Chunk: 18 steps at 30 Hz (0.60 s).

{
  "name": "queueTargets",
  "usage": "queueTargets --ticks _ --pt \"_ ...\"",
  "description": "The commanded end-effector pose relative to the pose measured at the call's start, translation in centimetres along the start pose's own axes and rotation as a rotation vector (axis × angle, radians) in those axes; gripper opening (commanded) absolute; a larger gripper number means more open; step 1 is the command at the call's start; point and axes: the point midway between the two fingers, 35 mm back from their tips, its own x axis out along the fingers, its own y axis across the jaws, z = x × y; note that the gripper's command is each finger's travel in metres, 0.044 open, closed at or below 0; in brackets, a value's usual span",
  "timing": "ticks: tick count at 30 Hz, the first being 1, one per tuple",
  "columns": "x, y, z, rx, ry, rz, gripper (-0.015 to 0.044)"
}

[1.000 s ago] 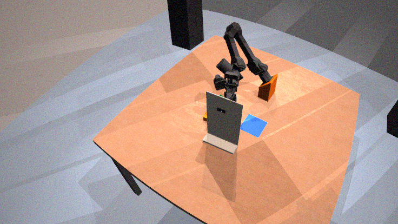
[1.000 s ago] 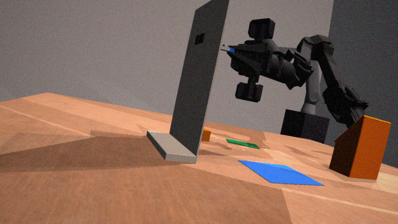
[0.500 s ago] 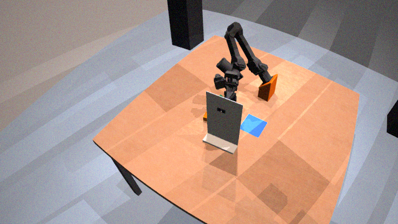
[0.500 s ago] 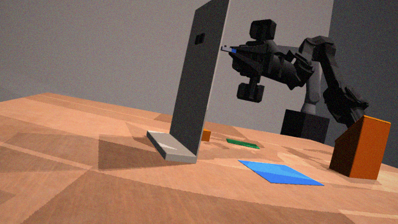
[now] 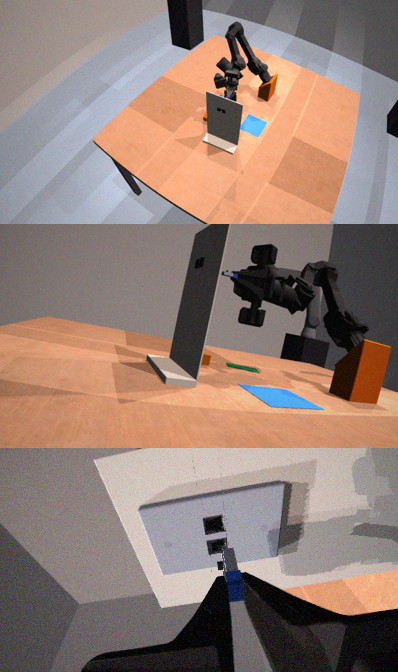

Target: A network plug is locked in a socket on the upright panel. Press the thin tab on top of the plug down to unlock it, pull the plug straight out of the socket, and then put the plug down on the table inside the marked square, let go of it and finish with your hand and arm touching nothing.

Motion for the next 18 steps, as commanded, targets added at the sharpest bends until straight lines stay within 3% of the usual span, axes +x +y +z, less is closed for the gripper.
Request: queueTargets --ticks 1,18 --pt "-0.24 -0.09 -0.24 -0.002 0.008 0.000 0.0000" --pt "-0.85 -0.09 -0.15 -0.002 0.009 0.000 0.0000"
